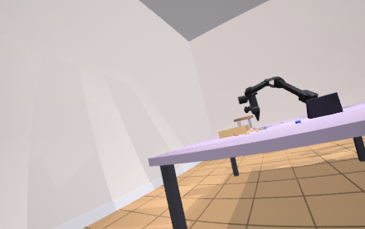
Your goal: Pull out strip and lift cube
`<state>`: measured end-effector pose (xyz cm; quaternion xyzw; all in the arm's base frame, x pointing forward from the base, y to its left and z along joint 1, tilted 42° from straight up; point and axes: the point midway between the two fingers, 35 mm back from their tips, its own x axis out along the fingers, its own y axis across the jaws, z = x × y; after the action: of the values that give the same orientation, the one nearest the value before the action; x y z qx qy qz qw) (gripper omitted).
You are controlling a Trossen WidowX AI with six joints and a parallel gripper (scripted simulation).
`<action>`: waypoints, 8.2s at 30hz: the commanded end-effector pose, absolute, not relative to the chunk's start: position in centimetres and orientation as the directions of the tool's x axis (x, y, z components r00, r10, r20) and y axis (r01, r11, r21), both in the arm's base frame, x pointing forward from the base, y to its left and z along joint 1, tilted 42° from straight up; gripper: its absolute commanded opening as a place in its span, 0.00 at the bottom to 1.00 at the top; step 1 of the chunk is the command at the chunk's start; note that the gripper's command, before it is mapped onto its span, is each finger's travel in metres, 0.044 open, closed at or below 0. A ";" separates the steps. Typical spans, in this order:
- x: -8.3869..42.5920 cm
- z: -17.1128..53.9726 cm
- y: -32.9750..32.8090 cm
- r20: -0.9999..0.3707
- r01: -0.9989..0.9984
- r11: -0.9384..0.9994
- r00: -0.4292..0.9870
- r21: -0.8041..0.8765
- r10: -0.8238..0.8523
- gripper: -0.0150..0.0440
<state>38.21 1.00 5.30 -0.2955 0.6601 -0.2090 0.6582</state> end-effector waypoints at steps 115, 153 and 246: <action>36.8 0.7 -3.2 -0.743 -0.125 0.735 0.035 -0.667 -0.668 0.25; 31.1 0.9 -3.8 -0.743 -0.127 0.735 0.032 -0.666 -0.668 0.25; 20.8 1.8 -4.5 -0.742 -0.126 0.733 0.049 -0.669 -0.669 0.25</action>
<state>20.77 -4.64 1.66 -0.3024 0.6576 -0.2062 0.6585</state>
